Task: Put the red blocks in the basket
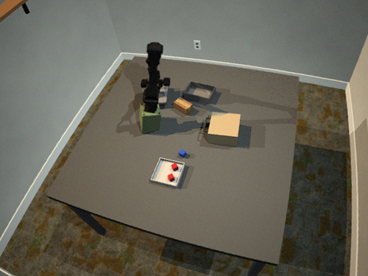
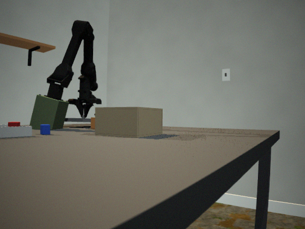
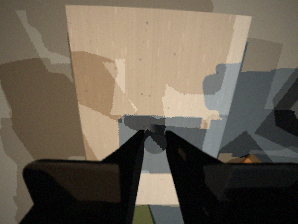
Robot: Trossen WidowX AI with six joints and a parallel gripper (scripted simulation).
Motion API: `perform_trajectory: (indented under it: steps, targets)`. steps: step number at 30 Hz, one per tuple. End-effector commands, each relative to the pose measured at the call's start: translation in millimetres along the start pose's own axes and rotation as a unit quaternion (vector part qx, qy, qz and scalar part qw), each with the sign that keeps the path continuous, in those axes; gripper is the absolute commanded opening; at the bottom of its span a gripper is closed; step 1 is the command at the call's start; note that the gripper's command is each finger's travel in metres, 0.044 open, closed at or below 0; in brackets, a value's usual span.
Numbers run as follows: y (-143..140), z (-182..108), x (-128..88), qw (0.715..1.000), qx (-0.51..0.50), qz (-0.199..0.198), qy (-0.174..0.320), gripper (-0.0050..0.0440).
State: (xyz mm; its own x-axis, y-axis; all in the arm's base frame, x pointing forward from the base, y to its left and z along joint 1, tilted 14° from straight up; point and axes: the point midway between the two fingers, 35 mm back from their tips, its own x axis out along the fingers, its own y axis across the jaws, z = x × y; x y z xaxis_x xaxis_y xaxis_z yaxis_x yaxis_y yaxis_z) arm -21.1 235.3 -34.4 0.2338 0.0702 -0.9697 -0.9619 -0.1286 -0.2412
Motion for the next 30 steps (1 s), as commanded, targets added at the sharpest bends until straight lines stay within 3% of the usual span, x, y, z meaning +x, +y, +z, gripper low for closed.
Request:
perform_trajectory:
  steps: [1,3,12,23,30]
  targets:
    - [1,7,-26,1.0,0.003,0.002,-0.016,0.0]
    - [1,7,-26,1.0,0.003,0.002,-0.016,0.0]
    - [1,5,-85,1.0,0.003,0.002,-0.016,0.0]
    - [1,5,-85,1.0,0.003,0.002,-0.016,0.0]
    - [-62,33,-85,0.972,0.234,0.005,-0.015,0.0]
